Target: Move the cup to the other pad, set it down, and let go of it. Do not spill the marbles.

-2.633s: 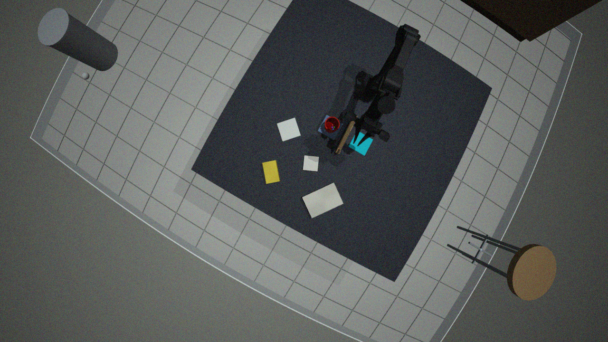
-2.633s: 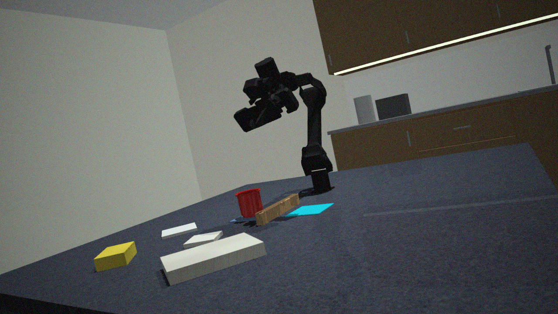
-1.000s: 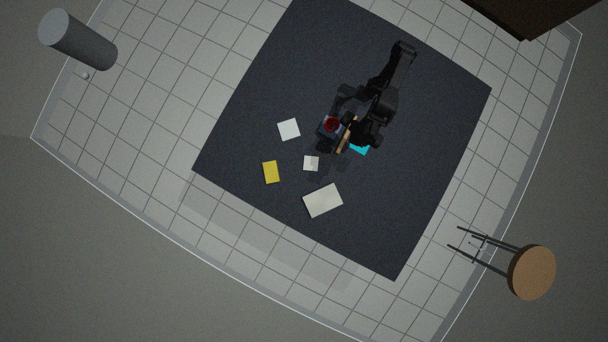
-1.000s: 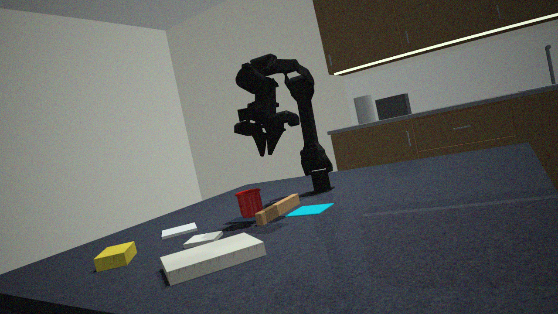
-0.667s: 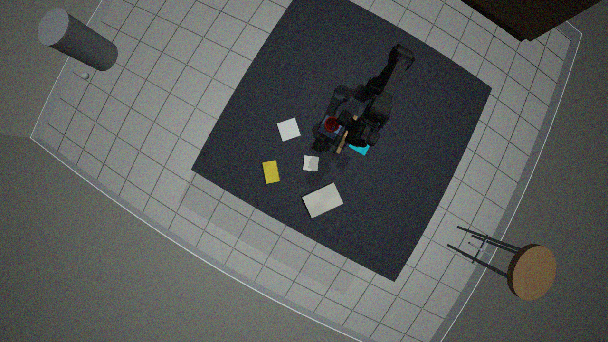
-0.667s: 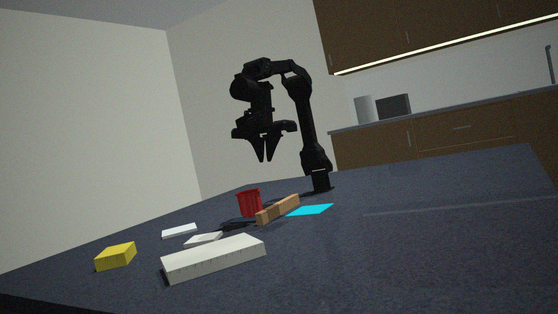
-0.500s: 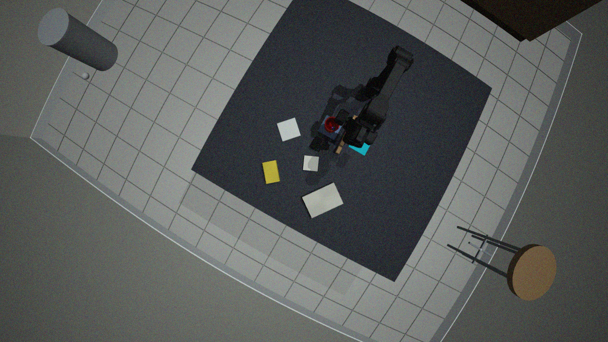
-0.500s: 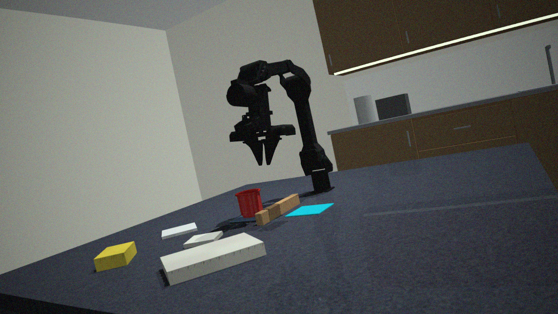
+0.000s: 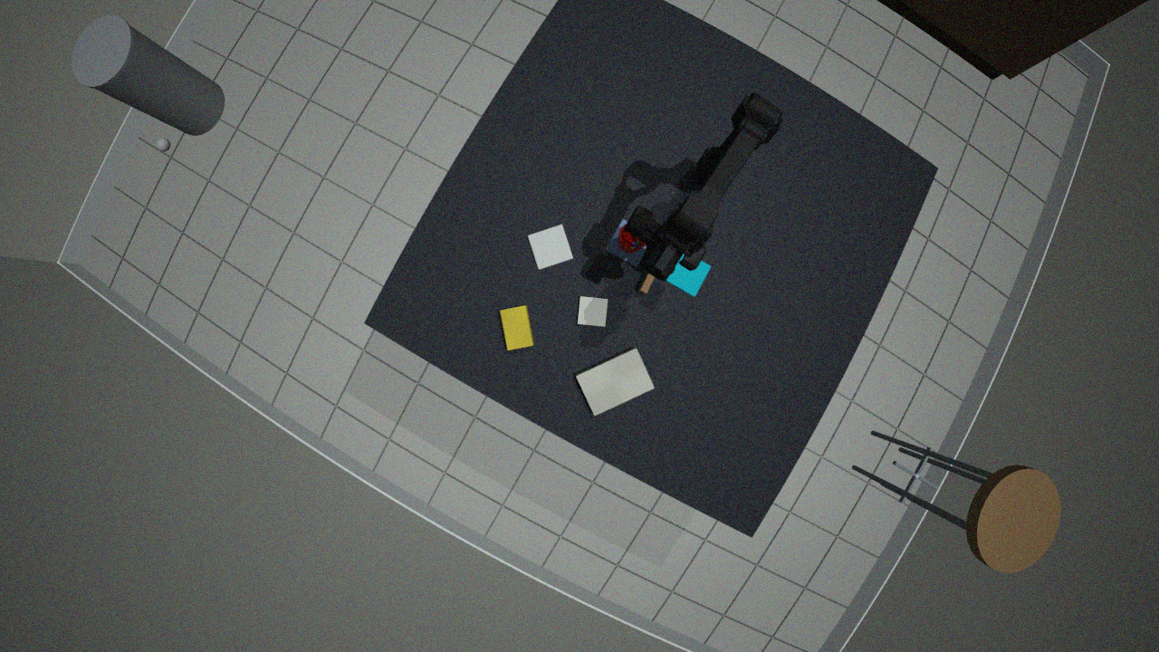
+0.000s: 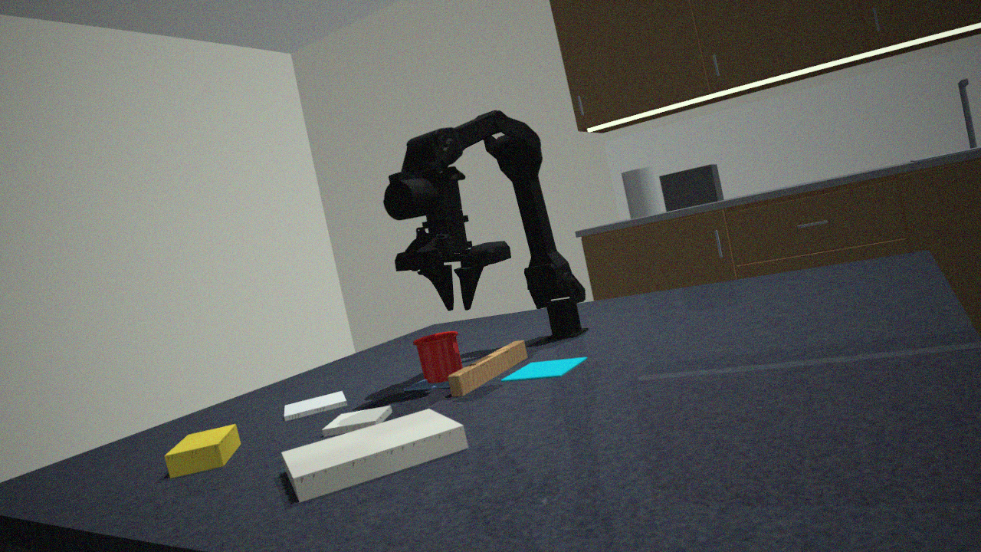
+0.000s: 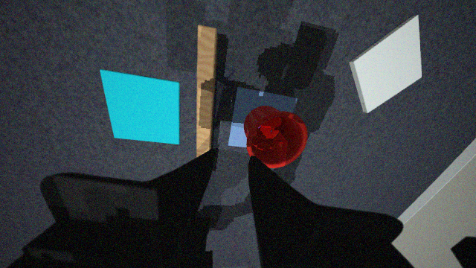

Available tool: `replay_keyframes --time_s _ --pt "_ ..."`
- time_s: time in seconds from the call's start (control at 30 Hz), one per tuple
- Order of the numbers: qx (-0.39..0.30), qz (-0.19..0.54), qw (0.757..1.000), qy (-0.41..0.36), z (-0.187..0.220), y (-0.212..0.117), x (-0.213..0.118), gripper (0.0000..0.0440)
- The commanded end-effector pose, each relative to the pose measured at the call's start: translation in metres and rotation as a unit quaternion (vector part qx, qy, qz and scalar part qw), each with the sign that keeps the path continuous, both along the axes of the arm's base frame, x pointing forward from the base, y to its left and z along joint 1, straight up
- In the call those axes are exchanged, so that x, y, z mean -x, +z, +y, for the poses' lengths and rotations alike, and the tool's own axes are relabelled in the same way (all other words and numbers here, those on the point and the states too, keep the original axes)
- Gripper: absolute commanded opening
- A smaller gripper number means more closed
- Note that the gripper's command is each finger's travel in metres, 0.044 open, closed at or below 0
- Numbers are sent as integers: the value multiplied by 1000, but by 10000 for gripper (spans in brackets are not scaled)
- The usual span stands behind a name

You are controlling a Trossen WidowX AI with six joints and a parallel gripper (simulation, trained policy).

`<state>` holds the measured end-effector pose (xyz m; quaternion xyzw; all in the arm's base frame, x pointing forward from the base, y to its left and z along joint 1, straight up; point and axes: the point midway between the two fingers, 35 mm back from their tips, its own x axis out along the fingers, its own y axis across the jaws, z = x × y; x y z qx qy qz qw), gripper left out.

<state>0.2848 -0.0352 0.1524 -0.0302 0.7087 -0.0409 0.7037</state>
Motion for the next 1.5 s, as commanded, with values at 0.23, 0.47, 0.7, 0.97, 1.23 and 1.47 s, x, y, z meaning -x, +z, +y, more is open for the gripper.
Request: replay_keyframes --time_s 0.23,0.47,0.7,0.97,1.23,1.47 --pt "1 33 999 17 -16 -31 5 165" --pt "-3 48 998 37 -24 -52 8 171" --pt "-12 60 996 68 -28 -78 10 175" --pt "-21 70 989 125 -32 -98 13 51" --pt "-25 69 982 171 -32 -91 11 5" --pt "-27 58 978 197 -29 -73 6 12"
